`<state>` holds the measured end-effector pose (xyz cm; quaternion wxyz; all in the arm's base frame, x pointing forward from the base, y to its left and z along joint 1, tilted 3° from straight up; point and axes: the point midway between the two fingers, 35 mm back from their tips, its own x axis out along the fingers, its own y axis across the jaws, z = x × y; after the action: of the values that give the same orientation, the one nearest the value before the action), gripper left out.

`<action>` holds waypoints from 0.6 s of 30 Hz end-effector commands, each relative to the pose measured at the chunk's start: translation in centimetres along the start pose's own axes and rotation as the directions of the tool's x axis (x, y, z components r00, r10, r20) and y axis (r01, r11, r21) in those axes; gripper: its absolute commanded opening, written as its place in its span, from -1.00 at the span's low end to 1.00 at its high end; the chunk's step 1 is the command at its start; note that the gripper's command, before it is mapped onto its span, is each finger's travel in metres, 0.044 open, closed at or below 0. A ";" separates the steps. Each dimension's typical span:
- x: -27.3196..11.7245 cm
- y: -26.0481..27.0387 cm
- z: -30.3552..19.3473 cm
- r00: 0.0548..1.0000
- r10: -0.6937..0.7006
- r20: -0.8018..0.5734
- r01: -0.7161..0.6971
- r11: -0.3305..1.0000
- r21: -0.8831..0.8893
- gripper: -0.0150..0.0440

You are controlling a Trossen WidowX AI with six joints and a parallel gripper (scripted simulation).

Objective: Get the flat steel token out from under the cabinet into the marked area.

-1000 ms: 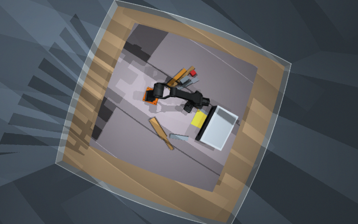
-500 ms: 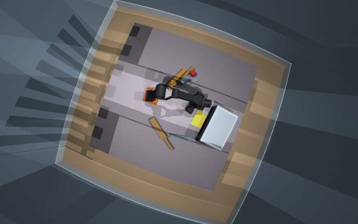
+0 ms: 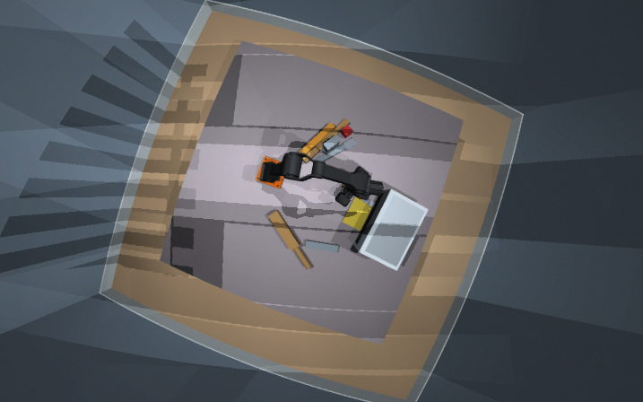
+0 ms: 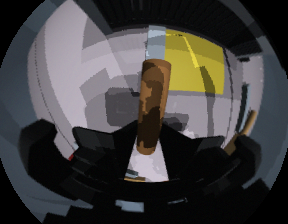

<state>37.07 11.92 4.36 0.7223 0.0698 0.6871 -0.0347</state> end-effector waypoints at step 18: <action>-0.1 0.0 2.1 1.000 0.002 0.003 -0.002 1.000 -0.002 -0.49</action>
<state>38.76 11.69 4.47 0.7227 0.0698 0.6867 -0.0348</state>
